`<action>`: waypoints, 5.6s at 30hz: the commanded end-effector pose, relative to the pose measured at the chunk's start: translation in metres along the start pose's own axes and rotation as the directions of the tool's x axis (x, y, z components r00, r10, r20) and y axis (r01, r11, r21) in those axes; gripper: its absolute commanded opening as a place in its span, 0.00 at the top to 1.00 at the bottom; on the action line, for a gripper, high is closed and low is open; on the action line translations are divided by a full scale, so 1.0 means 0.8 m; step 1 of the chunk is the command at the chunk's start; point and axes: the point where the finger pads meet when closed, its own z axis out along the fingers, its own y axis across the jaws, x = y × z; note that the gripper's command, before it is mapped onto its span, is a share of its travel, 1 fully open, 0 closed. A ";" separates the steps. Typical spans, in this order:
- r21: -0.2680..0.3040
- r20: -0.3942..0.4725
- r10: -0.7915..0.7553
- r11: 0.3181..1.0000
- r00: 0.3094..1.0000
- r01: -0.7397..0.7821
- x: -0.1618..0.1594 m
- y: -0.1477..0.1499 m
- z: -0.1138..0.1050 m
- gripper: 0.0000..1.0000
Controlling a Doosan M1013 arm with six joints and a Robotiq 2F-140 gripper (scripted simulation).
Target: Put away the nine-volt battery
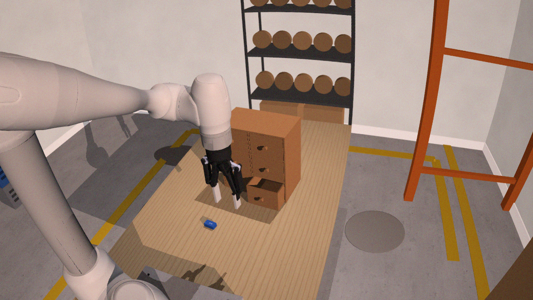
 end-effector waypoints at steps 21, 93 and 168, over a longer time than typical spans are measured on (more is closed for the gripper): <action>0.004 0.002 -0.006 1.000 1.000 0.006 0.001 -0.001 -0.007 0.00; -0.119 -0.614 -0.239 0.970 0.752 0.212 0.284 -0.012 0.037 0.00; -0.120 -0.618 -0.241 0.970 0.748 0.213 0.285 -0.012 0.038 0.00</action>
